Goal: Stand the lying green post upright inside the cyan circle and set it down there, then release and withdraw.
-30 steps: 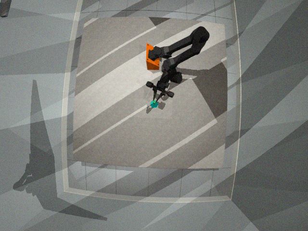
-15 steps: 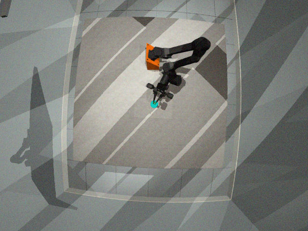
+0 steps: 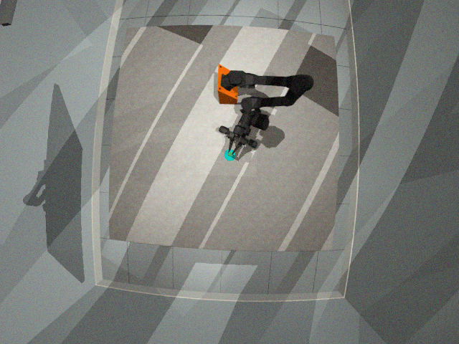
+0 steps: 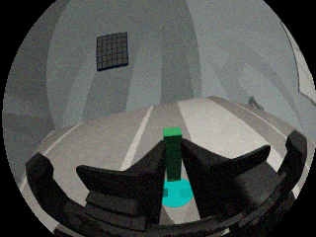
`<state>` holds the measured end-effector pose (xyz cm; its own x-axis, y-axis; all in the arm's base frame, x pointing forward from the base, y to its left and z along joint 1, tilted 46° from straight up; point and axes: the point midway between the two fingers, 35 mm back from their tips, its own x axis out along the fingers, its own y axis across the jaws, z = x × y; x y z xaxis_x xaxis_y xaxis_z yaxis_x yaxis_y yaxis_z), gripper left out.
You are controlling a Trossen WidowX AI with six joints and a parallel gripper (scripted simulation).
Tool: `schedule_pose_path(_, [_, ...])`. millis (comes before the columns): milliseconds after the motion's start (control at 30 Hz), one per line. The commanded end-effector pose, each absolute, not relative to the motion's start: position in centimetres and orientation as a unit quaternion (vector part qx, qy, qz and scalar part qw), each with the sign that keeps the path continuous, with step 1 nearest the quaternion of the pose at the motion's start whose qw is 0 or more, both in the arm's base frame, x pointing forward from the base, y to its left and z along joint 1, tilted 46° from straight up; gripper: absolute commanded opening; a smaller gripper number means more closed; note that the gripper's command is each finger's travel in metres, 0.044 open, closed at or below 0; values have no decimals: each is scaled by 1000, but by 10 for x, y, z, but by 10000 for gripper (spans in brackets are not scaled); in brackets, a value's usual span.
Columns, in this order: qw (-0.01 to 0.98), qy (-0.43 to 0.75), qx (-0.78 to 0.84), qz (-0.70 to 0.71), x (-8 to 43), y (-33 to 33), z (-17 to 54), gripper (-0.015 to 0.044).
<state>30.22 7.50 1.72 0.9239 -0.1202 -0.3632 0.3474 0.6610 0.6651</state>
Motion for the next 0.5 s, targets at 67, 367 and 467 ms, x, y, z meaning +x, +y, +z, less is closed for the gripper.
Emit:
schedule_pose_path(67, [900, 142, 390, -131, 300, 83, 7, 23])
schedule_pose_path(367, [902, 137, 389, -130, 298, 92, -2, 23])
schedule_pose_path(467, [902, 139, 389, -129, 297, 99, -8, 23])
